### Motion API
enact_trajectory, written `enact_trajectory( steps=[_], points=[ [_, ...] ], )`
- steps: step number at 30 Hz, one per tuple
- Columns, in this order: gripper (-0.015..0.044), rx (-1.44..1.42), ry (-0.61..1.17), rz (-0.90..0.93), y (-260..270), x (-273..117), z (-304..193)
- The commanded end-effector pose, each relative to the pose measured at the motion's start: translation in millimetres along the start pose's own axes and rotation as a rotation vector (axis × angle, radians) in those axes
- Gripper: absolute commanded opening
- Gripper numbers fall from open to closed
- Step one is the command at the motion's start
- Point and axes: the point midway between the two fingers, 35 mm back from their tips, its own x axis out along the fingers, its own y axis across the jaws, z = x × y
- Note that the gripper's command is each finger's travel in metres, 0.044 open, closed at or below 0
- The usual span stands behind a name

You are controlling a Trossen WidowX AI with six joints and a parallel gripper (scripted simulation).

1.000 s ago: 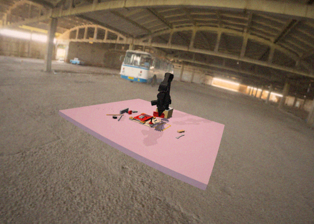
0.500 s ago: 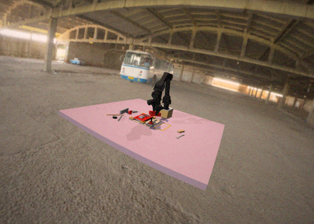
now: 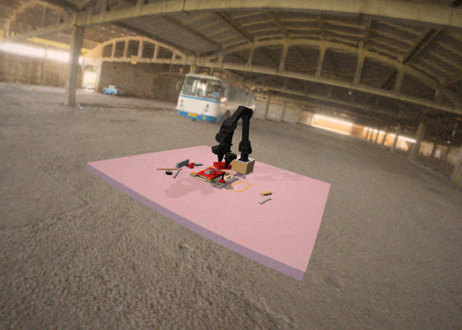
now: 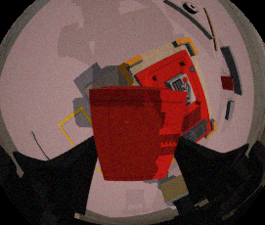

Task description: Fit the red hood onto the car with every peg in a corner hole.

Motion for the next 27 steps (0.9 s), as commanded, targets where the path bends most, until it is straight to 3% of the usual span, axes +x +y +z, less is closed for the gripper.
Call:
enact_trajectory(
  steps=[1,27],
  points=[
    [0.0000,-0.052,-0.002,0.005,-6,-2,5],
    [0.0000,-0.464,-0.008,0.001,-61,-4,35]
  ],
)
